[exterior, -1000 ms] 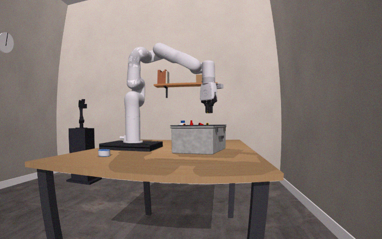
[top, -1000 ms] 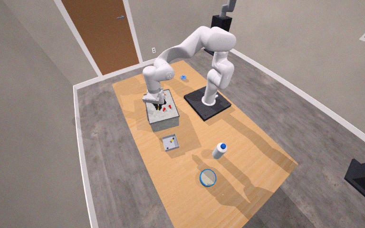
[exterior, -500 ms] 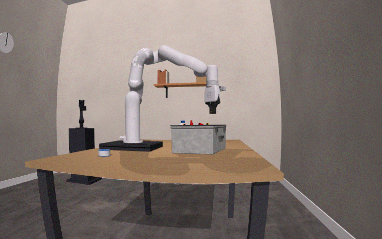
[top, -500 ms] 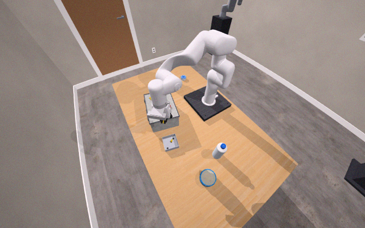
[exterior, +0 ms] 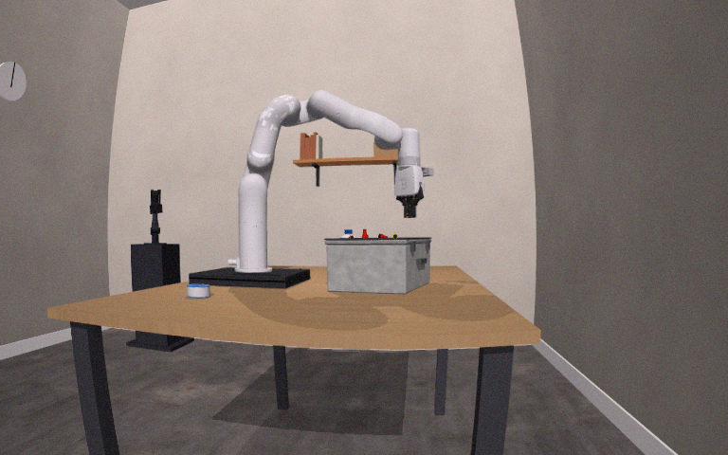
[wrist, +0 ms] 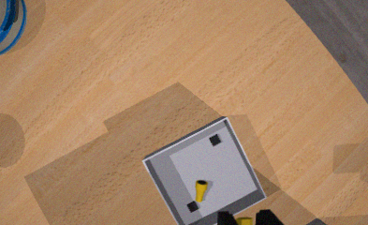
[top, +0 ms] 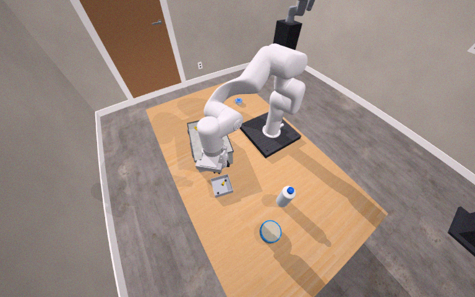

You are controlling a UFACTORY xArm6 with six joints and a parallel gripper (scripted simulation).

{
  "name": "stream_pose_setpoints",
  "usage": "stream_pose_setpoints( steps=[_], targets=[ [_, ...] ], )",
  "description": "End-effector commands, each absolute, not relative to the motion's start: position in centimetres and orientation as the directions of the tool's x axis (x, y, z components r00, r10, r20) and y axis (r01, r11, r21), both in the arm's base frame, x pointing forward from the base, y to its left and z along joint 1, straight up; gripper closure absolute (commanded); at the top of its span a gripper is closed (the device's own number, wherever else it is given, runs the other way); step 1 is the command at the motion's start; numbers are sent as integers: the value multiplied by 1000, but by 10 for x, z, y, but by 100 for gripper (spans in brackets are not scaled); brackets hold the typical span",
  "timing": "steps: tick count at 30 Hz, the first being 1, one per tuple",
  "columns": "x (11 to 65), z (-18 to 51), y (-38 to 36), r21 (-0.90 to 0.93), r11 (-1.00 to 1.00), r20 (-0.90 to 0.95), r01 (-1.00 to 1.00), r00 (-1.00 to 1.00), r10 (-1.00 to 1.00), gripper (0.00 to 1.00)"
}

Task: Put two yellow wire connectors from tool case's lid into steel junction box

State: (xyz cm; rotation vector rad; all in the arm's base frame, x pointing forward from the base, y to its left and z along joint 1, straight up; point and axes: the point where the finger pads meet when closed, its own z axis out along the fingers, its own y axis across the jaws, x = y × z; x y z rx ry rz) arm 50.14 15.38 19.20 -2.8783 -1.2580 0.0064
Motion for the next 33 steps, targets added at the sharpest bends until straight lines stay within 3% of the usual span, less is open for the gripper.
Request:
stream_pose_setpoints(
  steps=[1,25,33],
  targets=[
    [505,194,163,0,-680,0,734,680,734,97],
    [505,189,166,0,-680,0,734,680,734,97],
    [505,151,166,0,-680,0,734,680,734,97]
  ],
)
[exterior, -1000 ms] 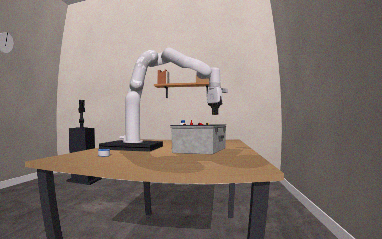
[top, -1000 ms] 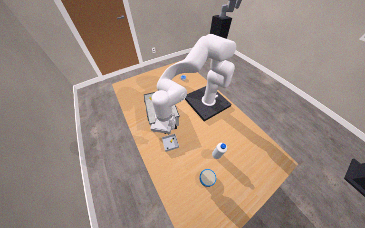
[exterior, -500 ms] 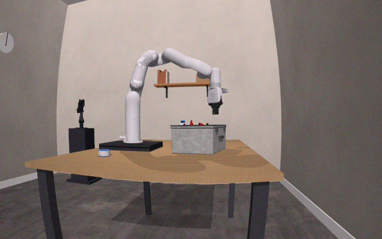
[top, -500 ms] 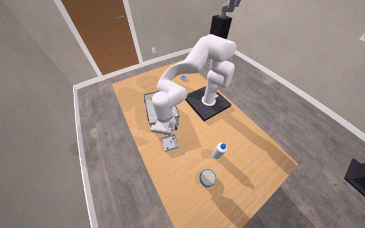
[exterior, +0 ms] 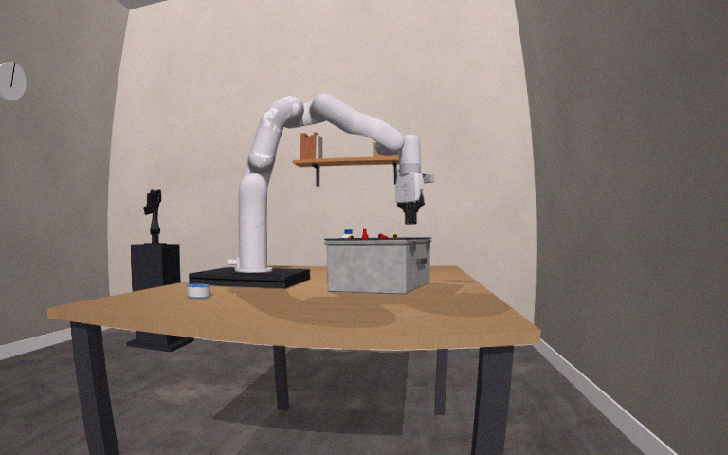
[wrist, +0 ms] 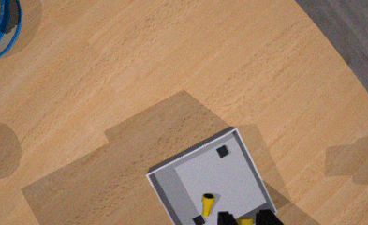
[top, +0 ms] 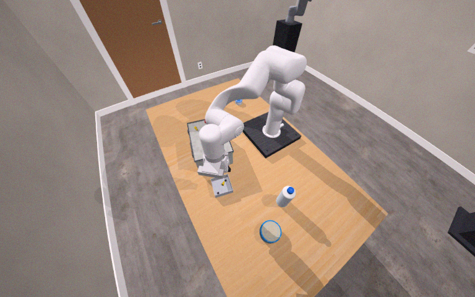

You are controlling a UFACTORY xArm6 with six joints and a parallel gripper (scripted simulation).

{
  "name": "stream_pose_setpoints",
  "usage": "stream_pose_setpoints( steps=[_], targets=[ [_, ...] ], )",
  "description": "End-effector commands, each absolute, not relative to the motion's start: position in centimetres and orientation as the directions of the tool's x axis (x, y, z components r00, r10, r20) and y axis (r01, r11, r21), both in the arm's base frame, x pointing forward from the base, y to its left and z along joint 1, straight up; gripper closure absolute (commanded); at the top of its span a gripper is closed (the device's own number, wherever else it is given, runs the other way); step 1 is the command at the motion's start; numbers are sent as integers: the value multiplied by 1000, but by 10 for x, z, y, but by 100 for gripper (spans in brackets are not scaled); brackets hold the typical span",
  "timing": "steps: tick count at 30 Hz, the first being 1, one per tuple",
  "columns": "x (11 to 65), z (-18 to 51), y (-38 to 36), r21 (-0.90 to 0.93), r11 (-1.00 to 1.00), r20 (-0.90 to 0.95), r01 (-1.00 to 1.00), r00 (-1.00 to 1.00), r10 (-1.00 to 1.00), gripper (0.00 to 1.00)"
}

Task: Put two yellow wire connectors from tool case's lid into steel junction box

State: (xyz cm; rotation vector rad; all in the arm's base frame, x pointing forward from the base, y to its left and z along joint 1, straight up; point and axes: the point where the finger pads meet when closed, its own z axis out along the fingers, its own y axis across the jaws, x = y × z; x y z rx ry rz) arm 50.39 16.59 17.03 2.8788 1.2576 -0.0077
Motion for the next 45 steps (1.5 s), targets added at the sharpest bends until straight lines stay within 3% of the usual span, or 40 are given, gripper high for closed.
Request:
stream_pose_setpoints(
  steps=[1,20,36,37,45],
  targets=[
    [505,143,166,0,-680,0,734,680,734,97],
    [505,9,166,0,-680,0,734,680,734,97],
    [505,-3,166,0,-680,0,734,680,734,97],
    [505,-3,166,0,-680,0,734,680,734,70],
    [505,-3,166,0,-680,0,734,680,734,70]
  ],
)
